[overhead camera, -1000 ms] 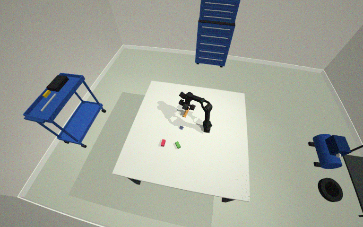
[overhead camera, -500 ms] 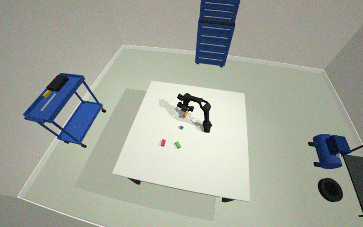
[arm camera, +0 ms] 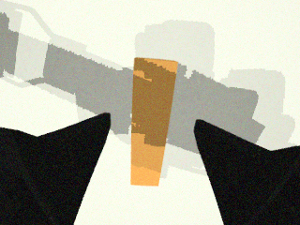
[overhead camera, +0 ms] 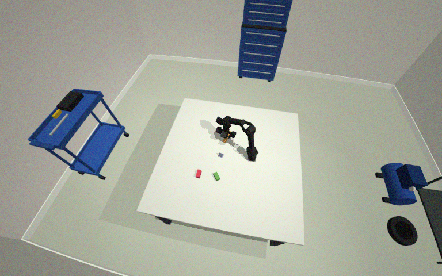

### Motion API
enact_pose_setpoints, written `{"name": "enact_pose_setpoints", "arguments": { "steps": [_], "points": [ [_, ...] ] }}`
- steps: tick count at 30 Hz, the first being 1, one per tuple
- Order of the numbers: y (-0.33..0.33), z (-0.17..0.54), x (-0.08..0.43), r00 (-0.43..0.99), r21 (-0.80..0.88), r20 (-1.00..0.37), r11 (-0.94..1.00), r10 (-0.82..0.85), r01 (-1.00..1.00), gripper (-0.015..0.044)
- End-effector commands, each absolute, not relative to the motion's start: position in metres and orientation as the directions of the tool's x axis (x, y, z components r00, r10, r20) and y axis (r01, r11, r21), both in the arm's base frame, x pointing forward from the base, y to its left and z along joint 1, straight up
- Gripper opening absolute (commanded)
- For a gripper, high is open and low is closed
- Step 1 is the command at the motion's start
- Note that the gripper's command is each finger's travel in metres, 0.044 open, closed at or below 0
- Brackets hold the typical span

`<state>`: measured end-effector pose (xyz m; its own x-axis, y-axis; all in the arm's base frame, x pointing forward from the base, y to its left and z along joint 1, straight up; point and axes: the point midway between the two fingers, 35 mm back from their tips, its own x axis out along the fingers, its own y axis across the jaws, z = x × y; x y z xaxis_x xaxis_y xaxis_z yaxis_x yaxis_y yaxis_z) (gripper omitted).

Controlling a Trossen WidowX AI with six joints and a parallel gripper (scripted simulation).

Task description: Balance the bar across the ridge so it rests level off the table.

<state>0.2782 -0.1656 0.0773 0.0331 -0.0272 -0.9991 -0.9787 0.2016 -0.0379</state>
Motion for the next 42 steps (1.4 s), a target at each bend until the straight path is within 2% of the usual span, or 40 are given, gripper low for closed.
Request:
{"name": "enact_pose_setpoints", "arguments": {
  "steps": [1,32,39,42],
  "points": [
    [-0.164,0.069,0.278,0.029,-0.032,-0.999,0.197,-0.017,-0.980,0.0315],
    [-0.164,0.050,0.278,0.029,-0.032,-0.999,0.197,-0.017,-0.980,0.0315],
    [-0.165,0.051,0.278,0.027,-0.031,-0.999,0.201,-0.023,-0.979,0.0131],
    [-0.165,0.051,0.278,0.027,-0.031,-0.999,0.201,-0.023,-0.979,0.0111]
  ]
}}
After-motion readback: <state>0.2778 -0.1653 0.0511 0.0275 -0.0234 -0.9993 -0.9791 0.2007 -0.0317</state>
